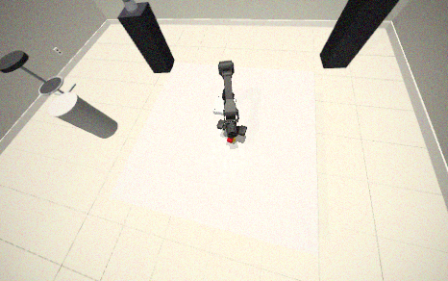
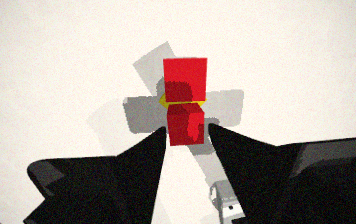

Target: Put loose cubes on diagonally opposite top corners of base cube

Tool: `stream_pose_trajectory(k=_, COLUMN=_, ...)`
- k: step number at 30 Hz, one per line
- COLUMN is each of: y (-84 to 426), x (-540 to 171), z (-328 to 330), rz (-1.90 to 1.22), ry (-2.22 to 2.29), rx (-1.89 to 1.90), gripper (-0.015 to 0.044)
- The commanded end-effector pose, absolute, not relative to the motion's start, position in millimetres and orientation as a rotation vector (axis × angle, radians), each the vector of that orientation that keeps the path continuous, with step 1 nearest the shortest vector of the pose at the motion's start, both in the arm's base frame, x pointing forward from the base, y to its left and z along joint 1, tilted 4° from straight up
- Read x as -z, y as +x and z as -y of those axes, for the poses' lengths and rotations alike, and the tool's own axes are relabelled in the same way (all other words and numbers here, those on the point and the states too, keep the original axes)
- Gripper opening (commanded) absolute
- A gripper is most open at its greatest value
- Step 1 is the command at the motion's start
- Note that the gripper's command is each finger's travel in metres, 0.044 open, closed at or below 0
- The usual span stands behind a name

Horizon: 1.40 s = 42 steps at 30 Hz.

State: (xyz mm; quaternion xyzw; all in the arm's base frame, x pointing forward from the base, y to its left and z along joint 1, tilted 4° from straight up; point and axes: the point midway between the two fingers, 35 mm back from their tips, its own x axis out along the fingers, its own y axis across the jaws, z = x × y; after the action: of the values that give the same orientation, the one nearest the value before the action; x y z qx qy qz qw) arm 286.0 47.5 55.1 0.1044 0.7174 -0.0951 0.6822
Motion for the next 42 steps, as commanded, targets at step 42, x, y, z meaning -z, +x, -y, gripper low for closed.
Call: stream_pose_trajectory(k=42, y=290.4, x=-104.6, z=-46.6, rz=-1.594, ry=0.237, rx=0.209, gripper=0.0205)
